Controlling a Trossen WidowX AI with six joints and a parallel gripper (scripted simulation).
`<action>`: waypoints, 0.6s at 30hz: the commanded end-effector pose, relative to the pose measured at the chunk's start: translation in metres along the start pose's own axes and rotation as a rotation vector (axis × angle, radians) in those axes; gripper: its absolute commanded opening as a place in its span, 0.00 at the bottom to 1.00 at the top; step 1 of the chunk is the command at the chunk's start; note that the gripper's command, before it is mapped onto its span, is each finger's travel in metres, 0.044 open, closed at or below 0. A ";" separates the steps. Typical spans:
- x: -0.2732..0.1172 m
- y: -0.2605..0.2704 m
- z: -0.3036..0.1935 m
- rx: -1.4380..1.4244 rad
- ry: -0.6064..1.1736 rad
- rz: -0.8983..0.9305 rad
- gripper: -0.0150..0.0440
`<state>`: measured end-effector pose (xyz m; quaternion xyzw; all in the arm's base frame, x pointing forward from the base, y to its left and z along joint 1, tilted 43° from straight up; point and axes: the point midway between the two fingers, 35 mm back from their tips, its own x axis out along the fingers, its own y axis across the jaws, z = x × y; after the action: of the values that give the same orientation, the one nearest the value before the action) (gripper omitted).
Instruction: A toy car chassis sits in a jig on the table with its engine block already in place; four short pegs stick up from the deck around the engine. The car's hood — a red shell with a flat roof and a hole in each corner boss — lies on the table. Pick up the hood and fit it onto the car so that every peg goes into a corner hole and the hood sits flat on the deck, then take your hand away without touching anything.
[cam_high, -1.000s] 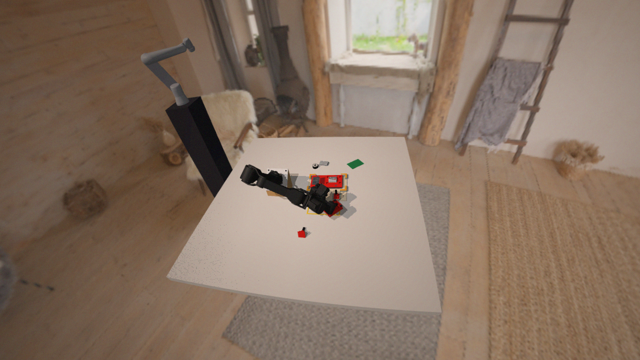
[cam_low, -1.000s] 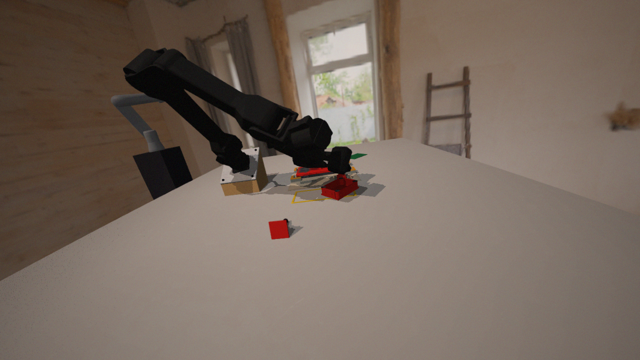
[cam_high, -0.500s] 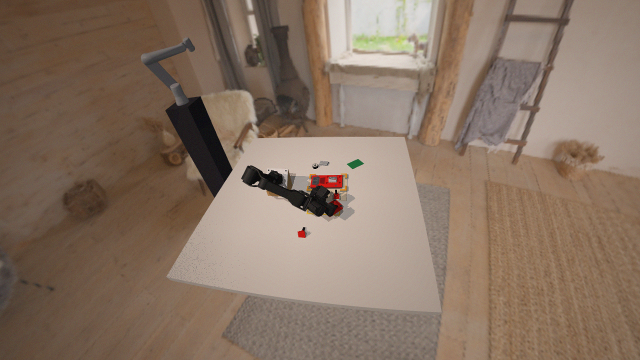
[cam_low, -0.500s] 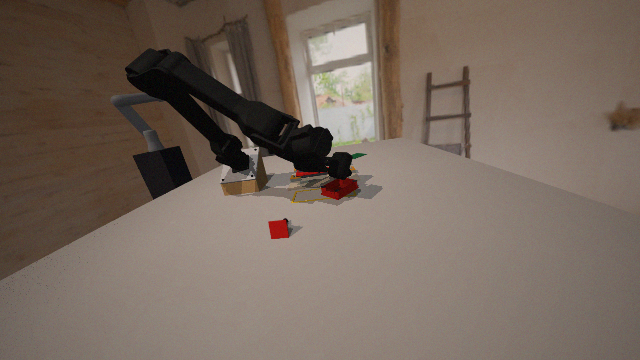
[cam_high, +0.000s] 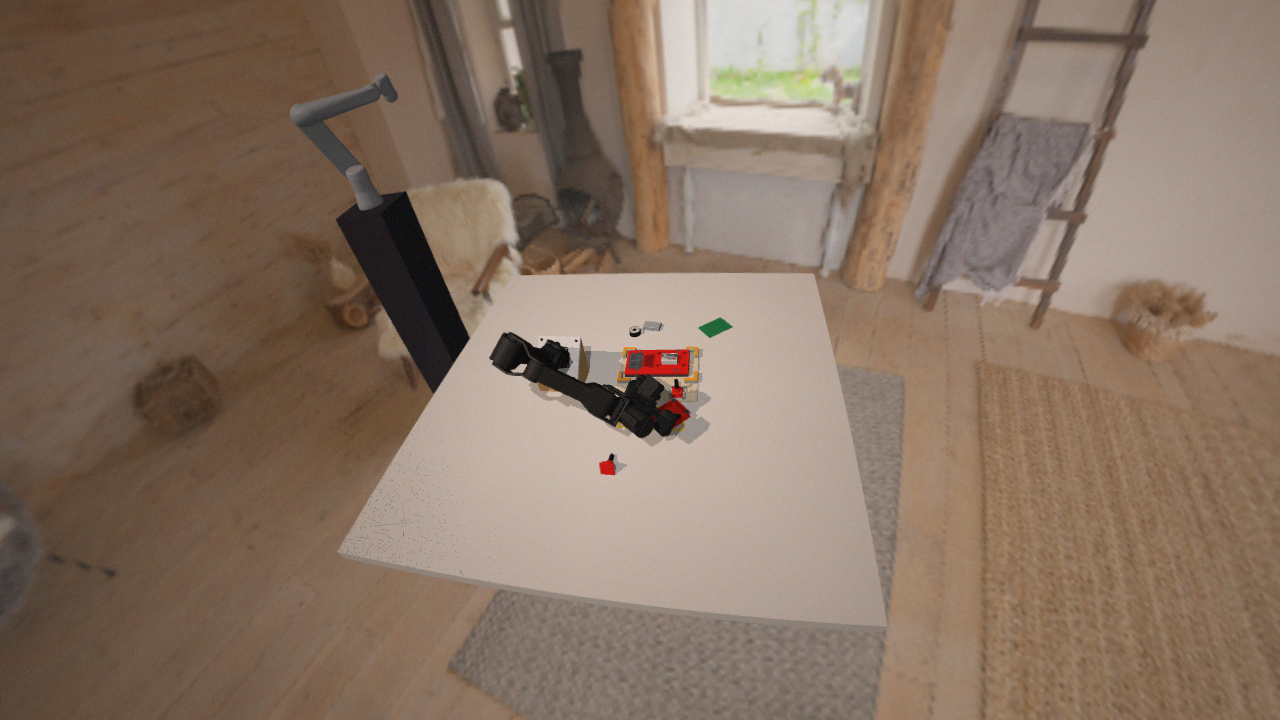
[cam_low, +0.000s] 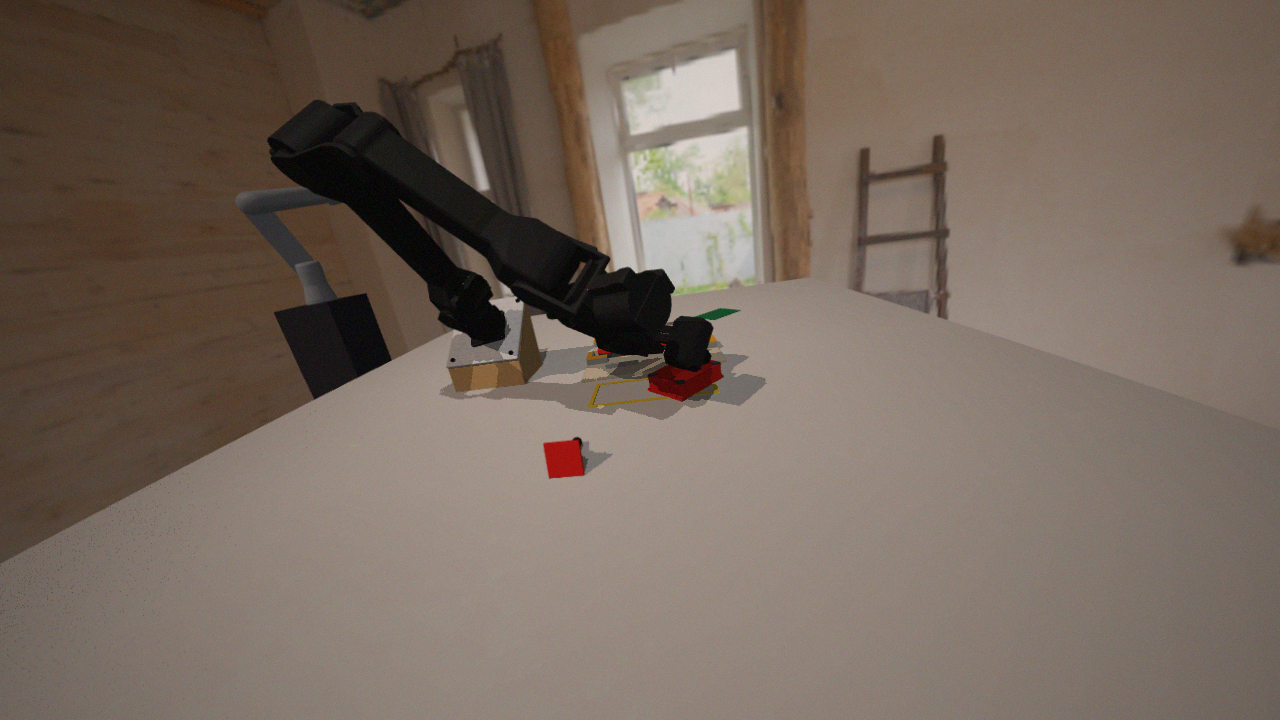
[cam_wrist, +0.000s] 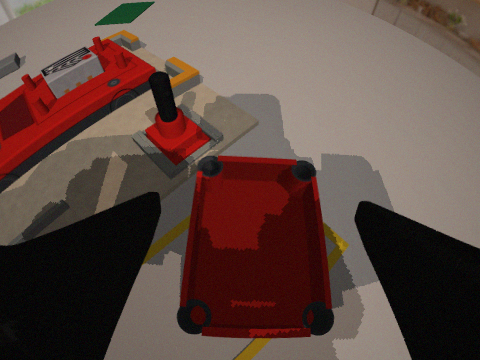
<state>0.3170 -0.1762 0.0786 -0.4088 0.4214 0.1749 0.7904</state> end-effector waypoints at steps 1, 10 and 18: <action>0.003 0.000 -0.004 -0.001 -0.002 0.001 1.00; 0.006 0.000 -0.010 -0.002 -0.003 -0.003 1.00; 0.008 0.000 -0.012 -0.002 -0.002 -0.003 1.00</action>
<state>0.3158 -0.1860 0.0698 -0.4095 0.4209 0.1734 0.7906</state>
